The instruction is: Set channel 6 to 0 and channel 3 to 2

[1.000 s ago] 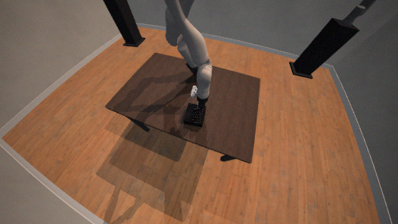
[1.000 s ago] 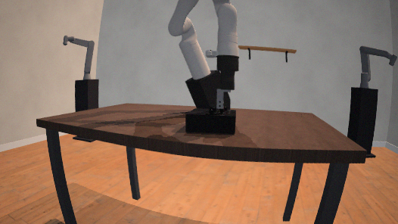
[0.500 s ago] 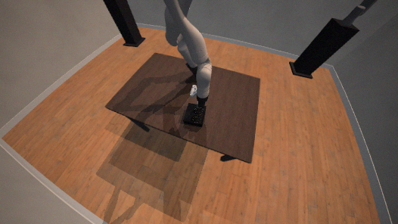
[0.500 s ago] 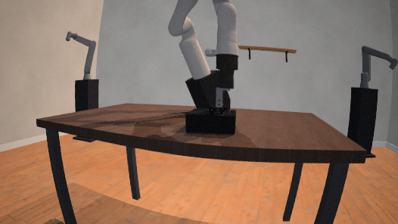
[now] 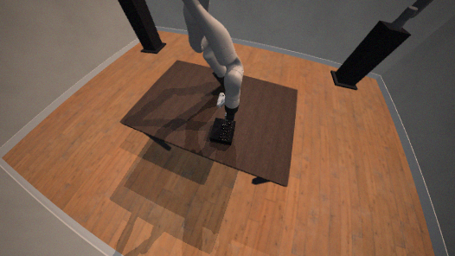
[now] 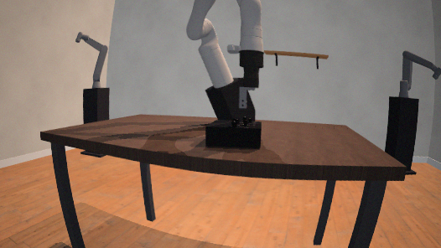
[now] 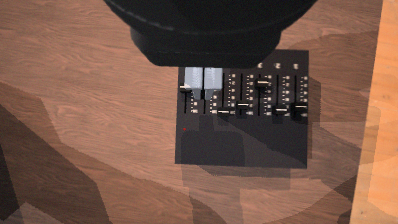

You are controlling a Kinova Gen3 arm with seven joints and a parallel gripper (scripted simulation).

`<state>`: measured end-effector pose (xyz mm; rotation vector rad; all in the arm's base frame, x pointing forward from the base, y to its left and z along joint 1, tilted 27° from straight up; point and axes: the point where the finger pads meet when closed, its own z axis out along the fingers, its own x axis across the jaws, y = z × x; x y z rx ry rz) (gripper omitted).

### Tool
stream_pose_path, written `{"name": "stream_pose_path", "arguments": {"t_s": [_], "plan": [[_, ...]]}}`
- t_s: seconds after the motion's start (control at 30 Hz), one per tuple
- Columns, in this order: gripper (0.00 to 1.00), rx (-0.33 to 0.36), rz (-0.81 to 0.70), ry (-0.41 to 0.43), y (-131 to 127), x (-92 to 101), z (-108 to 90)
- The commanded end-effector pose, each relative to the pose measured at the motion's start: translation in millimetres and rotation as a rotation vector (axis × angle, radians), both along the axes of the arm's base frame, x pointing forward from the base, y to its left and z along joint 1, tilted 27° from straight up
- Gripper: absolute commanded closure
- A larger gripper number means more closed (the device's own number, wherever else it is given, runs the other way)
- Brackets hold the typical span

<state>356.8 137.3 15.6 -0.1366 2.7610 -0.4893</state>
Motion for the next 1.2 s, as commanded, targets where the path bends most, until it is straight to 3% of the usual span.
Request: {"name": "stream_pose_path", "arguments": {"t_s": [0.0,0.4,0.43,0.7,1.1,1.17], "plan": [[1.00,0.011,0.001,-0.006,4,1.2,4.2],[1.00,0.011,0.001,-0.006,4,1.1,4.4],[0.00,0.011,0.001,-0.006,4,1.1,4.4],[0.00,0.011,0.001,-0.006,6,-1.2,10.5],[0.00,0.011,0.001,-0.006,22,-19.2,56.9],[0.00,0.011,0.001,-0.006,22,-19.2,56.9]]}}
